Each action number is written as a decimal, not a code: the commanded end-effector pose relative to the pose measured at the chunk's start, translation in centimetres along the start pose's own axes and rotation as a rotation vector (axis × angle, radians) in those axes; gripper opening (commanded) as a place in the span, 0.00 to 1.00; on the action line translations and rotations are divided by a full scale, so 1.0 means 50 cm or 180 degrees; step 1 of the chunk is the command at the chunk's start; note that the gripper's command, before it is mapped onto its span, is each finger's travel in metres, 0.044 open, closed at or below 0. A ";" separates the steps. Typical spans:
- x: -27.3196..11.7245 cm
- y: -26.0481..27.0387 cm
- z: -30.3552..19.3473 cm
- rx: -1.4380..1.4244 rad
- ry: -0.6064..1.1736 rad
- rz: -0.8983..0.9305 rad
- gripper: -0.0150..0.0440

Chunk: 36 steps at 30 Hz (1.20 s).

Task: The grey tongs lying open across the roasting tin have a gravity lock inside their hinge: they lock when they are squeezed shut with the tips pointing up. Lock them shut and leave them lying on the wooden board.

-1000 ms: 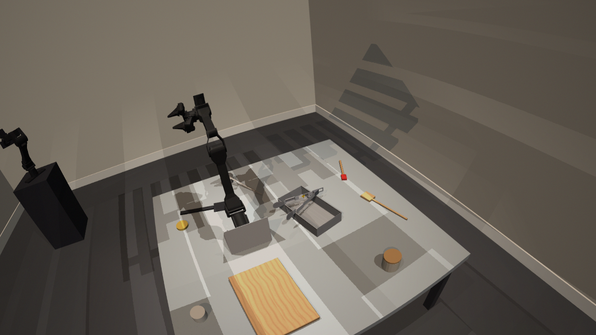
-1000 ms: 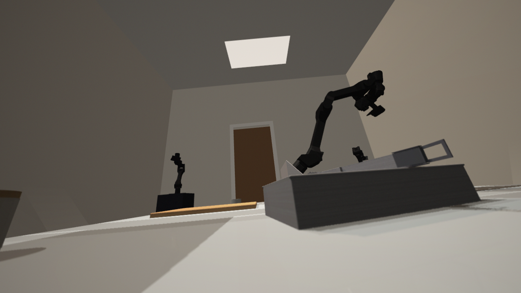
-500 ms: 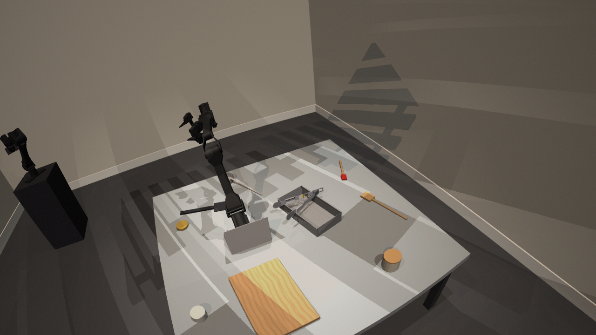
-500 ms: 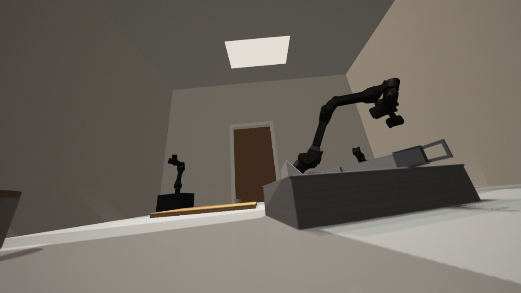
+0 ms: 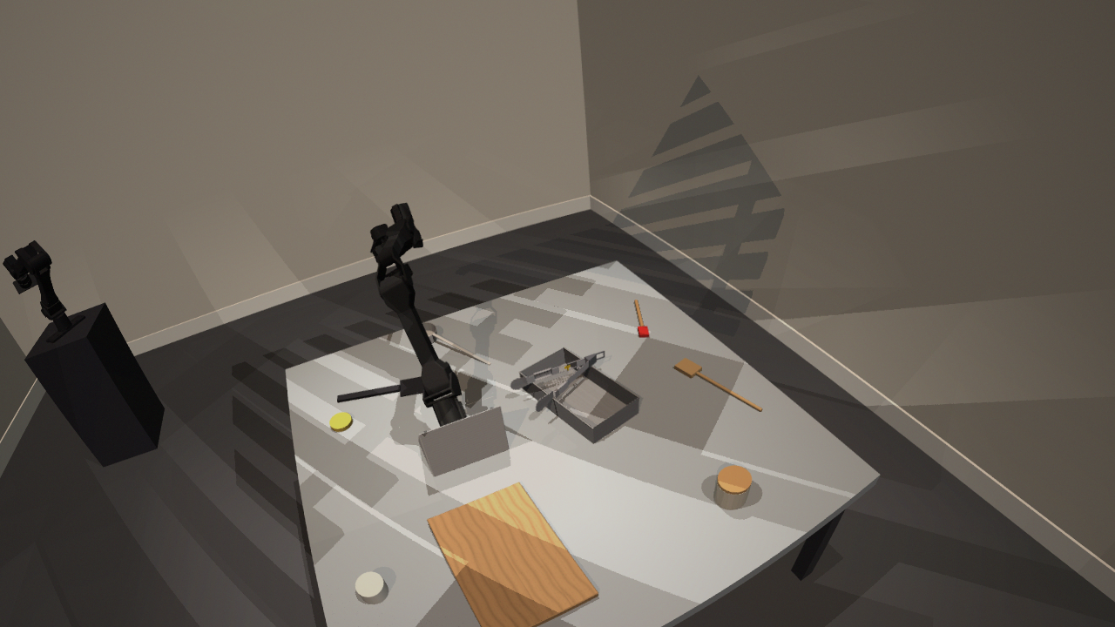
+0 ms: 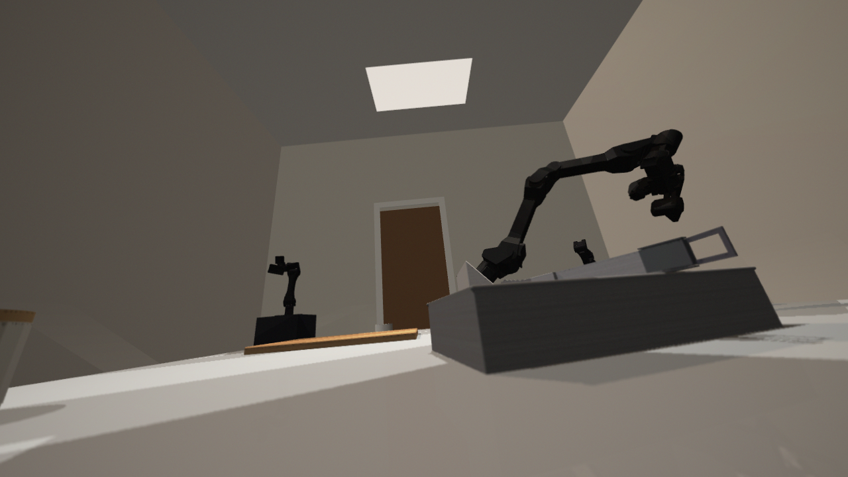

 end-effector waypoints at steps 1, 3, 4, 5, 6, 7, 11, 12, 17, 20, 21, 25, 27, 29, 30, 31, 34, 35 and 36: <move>-0.013 0.104 -0.066 0.0567 0.0387 0.0395 1.00; -0.021 0.129 -0.091 0.0651 0.0561 0.0492 1.00; -0.024 0.141 -0.097 0.0735 0.0599 0.0529 1.00; -0.029 0.158 -0.106 0.0852 0.0648 0.0581 1.00; -0.037 0.175 -0.117 0.0951 0.0722 0.0642 1.00; -0.045 0.197 -0.127 0.1103 0.0792 0.0705 1.00; -0.094 0.289 -0.171 0.1706 0.1155 0.0948 1.00; -0.110 0.312 -0.179 0.1885 0.1251 0.0999 1.00; -0.200 0.435 -0.214 0.2779 0.1768 0.1209 1.00; -0.265 0.505 -0.223 0.3379 0.2128 0.1283 1.00; -0.287 0.529 -0.223 0.3594 0.2244 0.1299 1.00; -0.381 0.617 -0.210 0.4462 0.2732 0.1306 1.00; -0.429 0.657 -0.197 0.4902 0.2978 0.1273 1.00; -0.477 0.694 -0.176 0.5306 0.3215 0.1224 1.00; -0.501 0.711 -0.165 0.5536 0.3343 0.1182 1.00; -0.525 0.729 -0.151 0.5773 0.3464 0.1132 1.00; -0.596 0.775 -0.106 0.6492 0.3846 0.0927 1.00; -0.619 0.789 -0.089 0.6735 0.3975 0.0840 1.00; -0.642 0.802 -0.071 0.6981 0.4103 0.0742 1.00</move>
Point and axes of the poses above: the point midway between the two fingers, 35 mm back from their tips, its own x axis out along the fingers, its own y axis across the jaws, z = x × y, the point moved 3 cm from there along -x, back along the fingers, and after that the axes turned 11 degrees about -x, right-handed, at the moved point
